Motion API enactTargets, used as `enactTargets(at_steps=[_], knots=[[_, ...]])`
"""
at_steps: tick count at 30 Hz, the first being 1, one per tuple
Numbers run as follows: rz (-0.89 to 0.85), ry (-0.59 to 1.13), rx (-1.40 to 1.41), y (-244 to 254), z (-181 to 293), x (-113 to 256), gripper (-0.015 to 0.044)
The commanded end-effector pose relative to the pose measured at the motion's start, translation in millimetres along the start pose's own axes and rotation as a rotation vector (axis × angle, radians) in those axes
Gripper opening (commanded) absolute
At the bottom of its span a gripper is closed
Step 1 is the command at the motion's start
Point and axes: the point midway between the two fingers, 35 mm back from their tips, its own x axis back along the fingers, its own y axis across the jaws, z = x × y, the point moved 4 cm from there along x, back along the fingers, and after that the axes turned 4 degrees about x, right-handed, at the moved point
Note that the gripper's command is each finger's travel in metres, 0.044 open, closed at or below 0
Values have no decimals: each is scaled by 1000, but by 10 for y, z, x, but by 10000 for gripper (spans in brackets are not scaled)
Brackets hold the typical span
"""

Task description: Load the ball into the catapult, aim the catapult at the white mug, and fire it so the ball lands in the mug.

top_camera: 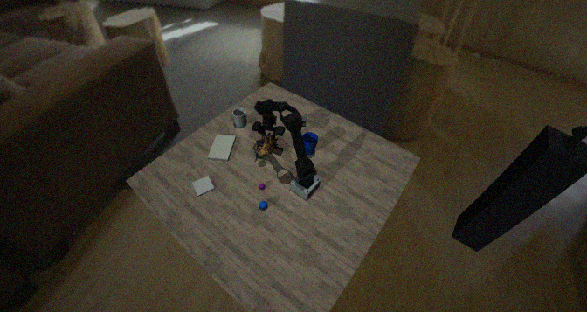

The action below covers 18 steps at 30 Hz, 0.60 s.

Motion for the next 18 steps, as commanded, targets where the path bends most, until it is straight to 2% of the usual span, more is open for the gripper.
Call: enactTargets(at_steps=[1,18], knots=[[-7,-7,103,5,-7,52,0],[-5,-9,682,91,-5,39,0]])
